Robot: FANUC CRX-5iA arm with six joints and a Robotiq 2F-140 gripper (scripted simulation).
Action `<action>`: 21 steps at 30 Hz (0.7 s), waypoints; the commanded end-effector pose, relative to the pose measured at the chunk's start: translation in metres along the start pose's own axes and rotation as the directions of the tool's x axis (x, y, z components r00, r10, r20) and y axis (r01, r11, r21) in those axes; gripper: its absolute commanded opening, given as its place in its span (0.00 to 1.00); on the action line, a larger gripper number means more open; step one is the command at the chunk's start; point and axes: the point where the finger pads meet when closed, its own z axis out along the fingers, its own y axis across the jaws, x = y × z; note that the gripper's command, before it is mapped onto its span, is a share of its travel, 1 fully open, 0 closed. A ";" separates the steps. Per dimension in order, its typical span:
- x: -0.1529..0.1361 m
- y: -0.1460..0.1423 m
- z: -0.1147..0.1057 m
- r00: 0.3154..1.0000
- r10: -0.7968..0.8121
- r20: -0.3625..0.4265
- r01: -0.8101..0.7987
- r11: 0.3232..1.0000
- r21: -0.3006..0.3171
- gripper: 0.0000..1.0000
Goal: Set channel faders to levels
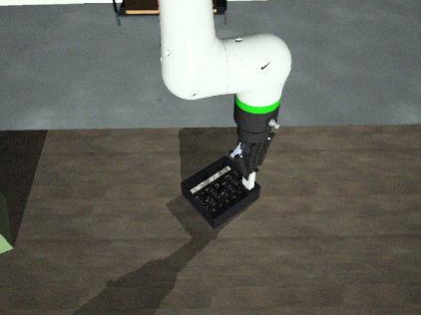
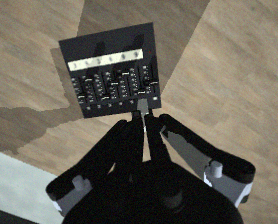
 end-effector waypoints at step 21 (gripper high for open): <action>0.000 0.000 0.002 1.000 0.000 0.000 0.000 1.000 0.000 0.00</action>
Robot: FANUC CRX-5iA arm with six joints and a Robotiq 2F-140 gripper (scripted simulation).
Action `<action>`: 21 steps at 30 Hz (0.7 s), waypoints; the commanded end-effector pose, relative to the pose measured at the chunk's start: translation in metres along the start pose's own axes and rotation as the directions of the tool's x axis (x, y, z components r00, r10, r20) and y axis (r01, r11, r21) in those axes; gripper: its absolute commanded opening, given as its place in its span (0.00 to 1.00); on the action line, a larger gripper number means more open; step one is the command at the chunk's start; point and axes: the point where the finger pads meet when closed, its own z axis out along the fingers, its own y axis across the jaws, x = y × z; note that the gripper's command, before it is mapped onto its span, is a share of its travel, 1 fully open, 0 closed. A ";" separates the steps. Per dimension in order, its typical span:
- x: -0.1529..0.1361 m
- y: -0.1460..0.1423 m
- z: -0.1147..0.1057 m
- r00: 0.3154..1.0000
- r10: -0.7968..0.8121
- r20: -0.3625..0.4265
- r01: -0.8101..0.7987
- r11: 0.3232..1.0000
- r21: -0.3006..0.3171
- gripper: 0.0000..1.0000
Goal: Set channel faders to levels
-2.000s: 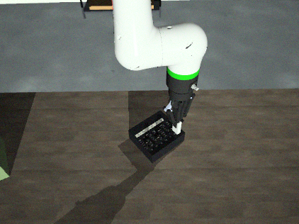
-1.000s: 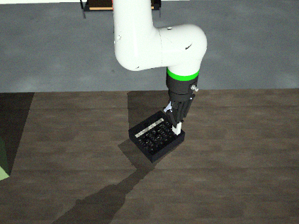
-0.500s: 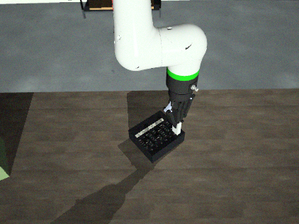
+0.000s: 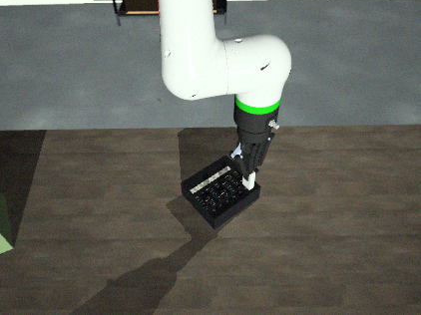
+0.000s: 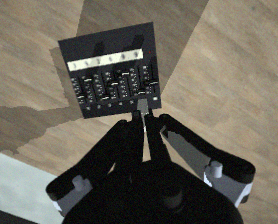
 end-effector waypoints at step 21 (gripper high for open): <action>0.000 0.000 0.010 1.000 0.000 0.000 0.000 1.000 0.000 0.00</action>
